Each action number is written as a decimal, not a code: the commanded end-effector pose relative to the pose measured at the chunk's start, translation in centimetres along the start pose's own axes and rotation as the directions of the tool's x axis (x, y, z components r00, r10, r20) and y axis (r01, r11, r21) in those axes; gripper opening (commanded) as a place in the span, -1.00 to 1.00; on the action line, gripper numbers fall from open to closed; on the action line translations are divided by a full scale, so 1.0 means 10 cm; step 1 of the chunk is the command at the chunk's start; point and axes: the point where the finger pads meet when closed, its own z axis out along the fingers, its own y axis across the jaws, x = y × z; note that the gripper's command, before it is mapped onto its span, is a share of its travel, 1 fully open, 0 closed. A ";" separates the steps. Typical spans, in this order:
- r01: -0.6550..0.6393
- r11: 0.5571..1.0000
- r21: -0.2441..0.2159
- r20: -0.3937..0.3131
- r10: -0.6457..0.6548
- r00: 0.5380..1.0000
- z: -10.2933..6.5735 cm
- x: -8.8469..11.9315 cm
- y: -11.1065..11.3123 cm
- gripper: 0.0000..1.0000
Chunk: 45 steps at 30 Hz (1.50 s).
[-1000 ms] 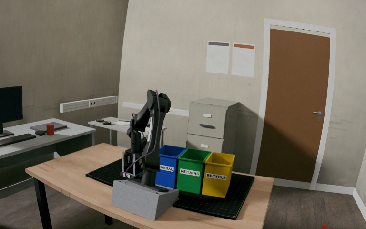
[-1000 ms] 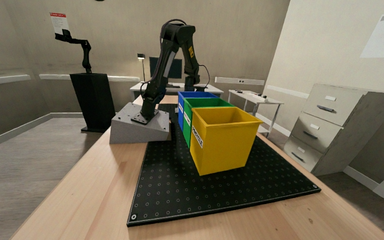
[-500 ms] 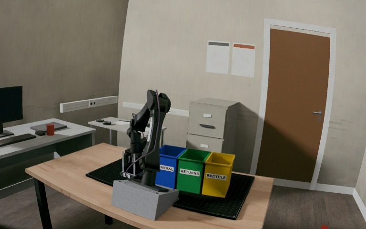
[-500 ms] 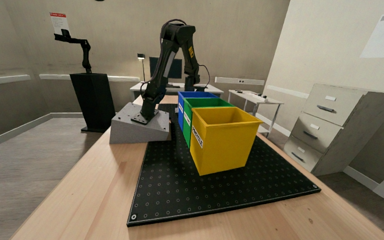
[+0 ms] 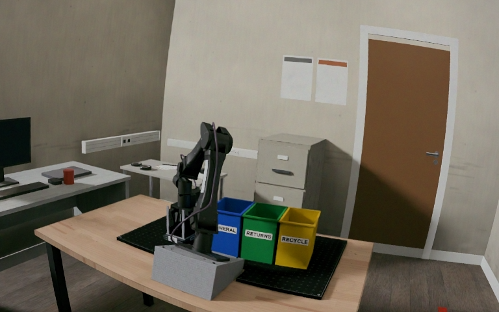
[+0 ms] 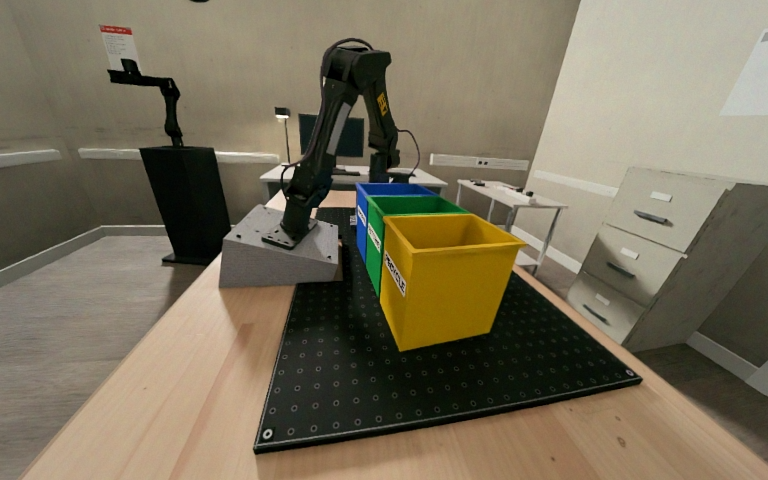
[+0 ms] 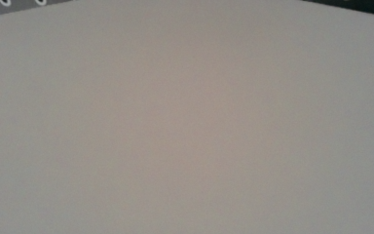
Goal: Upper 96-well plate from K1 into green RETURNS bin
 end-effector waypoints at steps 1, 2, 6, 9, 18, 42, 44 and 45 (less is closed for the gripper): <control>0.007 1.000 0.023 0.015 -0.007 1.000 0.09 -0.01 -0.04 -1.00; 0.007 1.000 0.023 0.015 -0.007 1.000 0.09 -0.01 -0.04 -1.00; 0.007 1.000 0.023 0.015 -0.007 1.000 0.09 -0.01 -0.04 -1.00; 0.007 1.000 0.023 0.015 -0.007 1.000 0.09 -0.01 -0.04 -1.00; 0.007 1.000 0.023 0.015 -0.007 1.000 0.09 -0.01 -0.04 -1.00; 0.007 1.000 0.023 0.015 -0.007 1.000 0.09 -0.01 -0.04 -1.00; 0.000 1.000 -0.010 0.042 0.001 0.999 -0.03 -0.11 0.09 -1.00; 0.003 1.000 -0.004 0.036 -0.002 0.999 -0.09 -0.09 0.06 -1.00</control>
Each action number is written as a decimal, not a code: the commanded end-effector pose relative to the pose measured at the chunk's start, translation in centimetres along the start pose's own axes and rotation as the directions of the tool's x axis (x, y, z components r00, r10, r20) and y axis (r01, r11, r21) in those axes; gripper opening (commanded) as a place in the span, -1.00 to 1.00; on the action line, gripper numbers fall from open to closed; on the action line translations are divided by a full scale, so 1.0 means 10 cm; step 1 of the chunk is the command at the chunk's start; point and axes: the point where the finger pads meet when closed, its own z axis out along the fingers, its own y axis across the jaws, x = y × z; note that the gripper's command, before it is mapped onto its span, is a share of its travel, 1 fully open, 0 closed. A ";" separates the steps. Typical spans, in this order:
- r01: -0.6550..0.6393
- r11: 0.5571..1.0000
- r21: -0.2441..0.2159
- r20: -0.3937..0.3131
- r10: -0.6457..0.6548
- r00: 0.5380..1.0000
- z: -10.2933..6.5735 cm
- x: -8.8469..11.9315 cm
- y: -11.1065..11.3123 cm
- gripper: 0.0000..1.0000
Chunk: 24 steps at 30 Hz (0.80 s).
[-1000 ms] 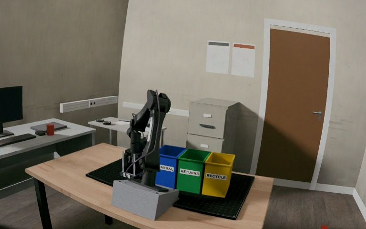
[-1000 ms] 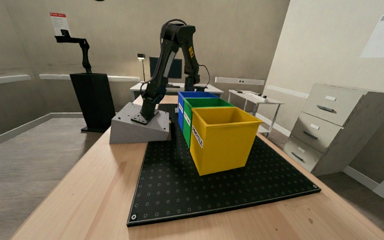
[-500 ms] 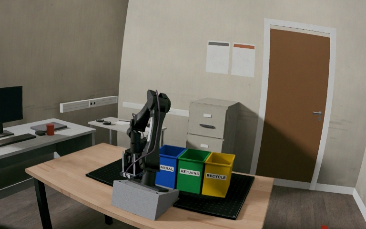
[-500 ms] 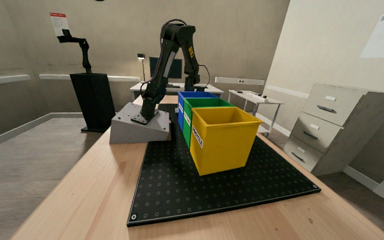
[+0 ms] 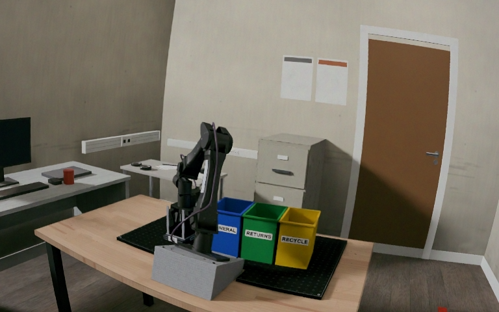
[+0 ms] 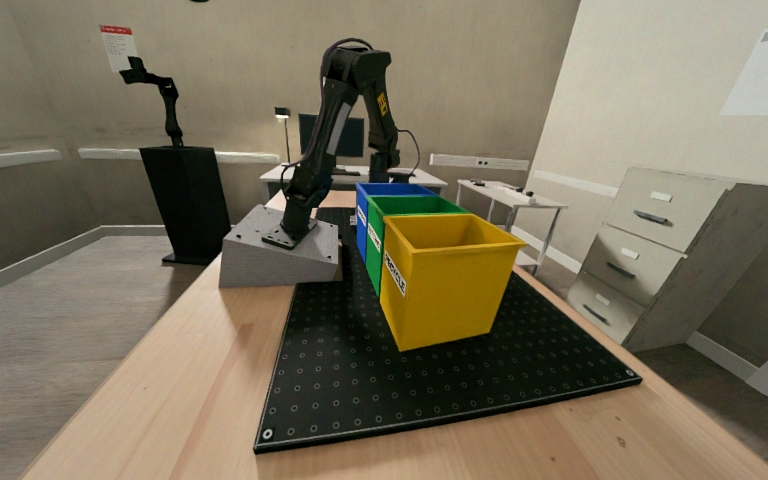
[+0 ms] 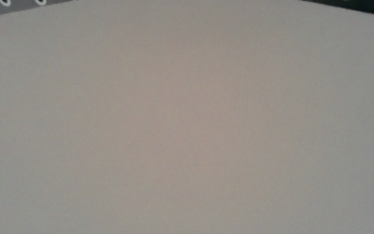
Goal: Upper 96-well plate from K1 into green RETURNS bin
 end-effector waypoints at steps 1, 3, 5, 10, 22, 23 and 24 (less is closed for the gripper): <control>-0.001 1.000 -0.020 0.048 0.002 0.999 -0.17 -0.10 0.08 -1.00; -0.001 1.000 -0.021 0.049 0.002 0.999 -0.19 -0.10 0.08 -1.00; 0.001 1.000 -0.021 0.049 0.000 0.999 -0.21 -0.10 0.08 -1.00; -0.001 1.000 -0.022 0.049 0.002 0.999 -0.29 -0.10 0.08 -1.00; -0.002 1.000 -0.022 0.049 0.003 0.999 -0.46 -0.09 0.07 -1.00; -0.002 1.000 -0.022 0.049 0.003 0.999 -0.48 -0.09 0.07 -1.00; -0.002 1.000 -0.022 0.049 0.003 0.999 -0.49 -0.09 0.07 -1.00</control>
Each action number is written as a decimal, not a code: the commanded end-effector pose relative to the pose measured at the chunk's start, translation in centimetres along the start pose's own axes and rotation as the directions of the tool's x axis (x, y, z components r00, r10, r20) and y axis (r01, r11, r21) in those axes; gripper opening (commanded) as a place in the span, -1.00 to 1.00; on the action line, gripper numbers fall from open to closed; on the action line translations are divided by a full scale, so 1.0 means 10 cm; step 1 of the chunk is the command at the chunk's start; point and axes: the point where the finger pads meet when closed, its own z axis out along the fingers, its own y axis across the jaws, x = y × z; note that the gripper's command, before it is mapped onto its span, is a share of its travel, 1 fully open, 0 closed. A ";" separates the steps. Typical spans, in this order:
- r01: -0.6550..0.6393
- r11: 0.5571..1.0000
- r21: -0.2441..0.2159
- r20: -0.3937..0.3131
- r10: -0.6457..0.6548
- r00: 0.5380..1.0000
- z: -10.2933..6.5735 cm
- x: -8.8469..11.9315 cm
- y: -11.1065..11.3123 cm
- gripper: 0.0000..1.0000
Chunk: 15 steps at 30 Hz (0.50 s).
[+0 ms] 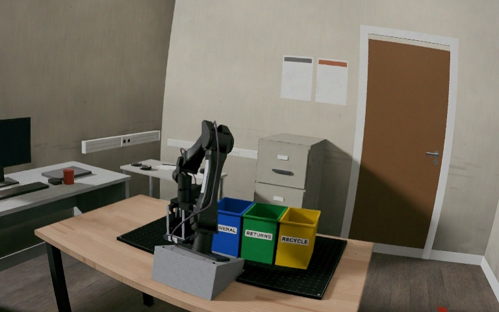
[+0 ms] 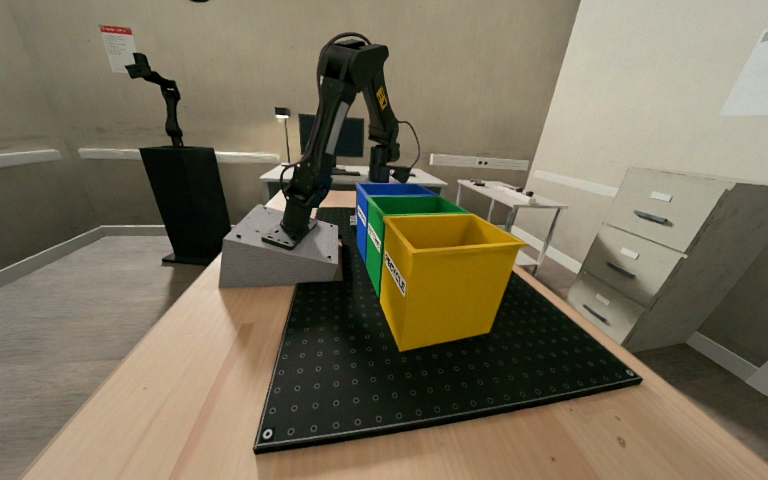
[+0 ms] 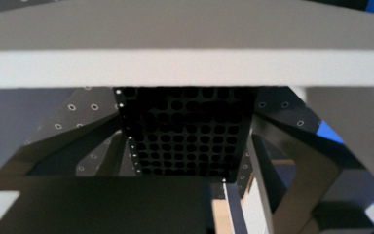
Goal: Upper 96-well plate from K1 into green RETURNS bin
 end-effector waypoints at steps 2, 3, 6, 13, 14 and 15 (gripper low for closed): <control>-0.006 0.999 -0.037 0.052 0.008 0.999 -0.31 -0.09 0.07 -1.00; -0.006 0.999 -0.037 0.052 0.008 0.999 -0.32 -0.09 0.07 -1.00; -0.006 0.999 -0.037 0.052 0.008 0.999 -0.37 -0.09 0.07 -1.00; -0.006 0.999 -0.037 0.051 0.008 0.999 -0.48 -0.09 0.06 -1.00; -0.006 0.999 -0.037 0.051 0.008 0.999 -0.48 -0.09 0.06 -1.00; -0.006 0.999 -0.037 0.051 0.008 0.999 -0.49 -0.09 0.06 -1.00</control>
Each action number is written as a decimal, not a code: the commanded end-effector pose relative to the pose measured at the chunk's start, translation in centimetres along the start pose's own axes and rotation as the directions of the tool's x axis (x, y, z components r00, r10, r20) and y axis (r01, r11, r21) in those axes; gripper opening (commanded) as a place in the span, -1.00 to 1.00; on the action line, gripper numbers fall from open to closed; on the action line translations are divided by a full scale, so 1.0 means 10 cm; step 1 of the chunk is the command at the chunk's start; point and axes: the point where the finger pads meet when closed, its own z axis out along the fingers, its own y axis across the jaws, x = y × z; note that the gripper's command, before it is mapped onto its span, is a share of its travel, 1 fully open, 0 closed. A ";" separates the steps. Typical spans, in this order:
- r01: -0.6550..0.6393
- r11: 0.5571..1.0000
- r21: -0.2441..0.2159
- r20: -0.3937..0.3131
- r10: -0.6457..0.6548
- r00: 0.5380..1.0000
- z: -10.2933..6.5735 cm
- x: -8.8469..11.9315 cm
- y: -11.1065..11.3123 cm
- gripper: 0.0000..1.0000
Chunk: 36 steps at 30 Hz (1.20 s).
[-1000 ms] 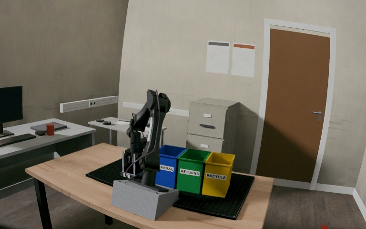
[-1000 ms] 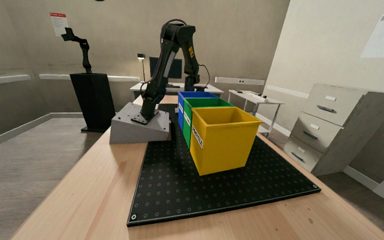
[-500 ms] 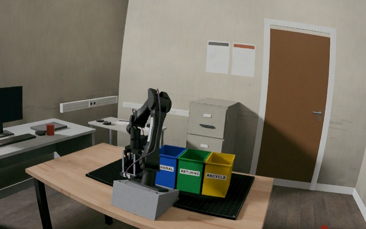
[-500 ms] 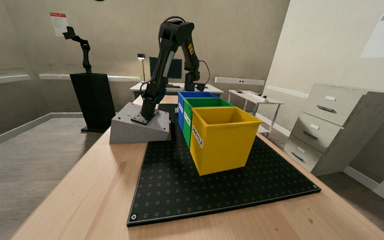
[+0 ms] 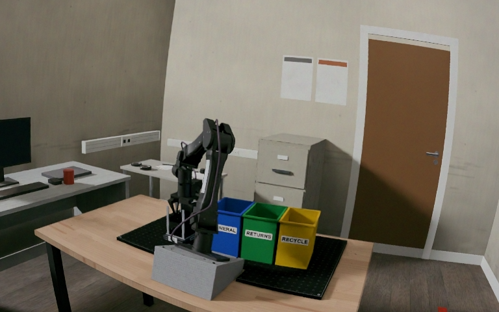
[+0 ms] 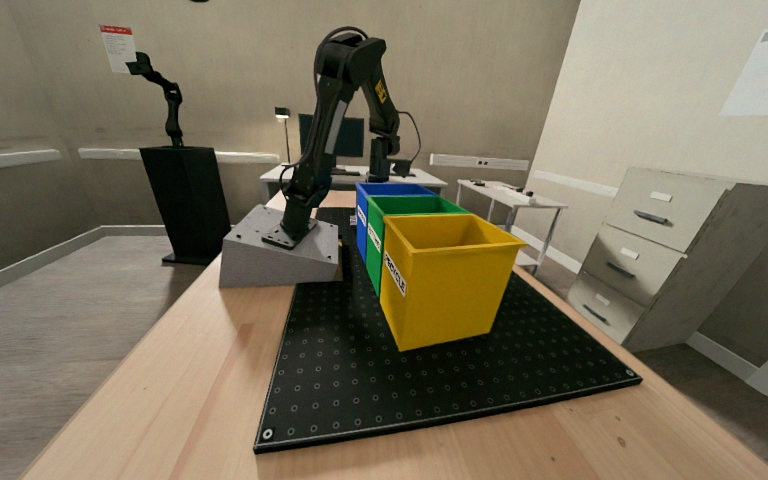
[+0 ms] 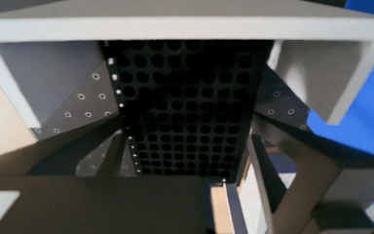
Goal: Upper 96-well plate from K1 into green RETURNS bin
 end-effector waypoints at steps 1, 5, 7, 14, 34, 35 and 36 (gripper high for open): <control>-0.006 0.999 -0.039 0.051 0.008 0.999 -0.28 -0.09 0.06 -1.00; -0.006 0.999 -0.039 0.051 0.008 0.999 -0.35 -0.08 0.06 -1.00; -0.006 0.999 -0.039 0.051 0.008 0.999 -0.38 -0.08 0.06 -1.00; -0.006 0.999 -0.039 0.051 0.008 0.999 -0.50 -0.07 0.05 -1.00; -0.006 0.999 -0.040 0.050 0.008 0.999 -0.77 -0.06 0.04 -1.00; -0.006 0.999 -0.040 0.050 0.008 0.999 -0.78 -0.06 0.04 -1.00; -0.006 0.999 -0.040 0.050 0.008 0.999 -0.80 -0.06 0.04 -1.00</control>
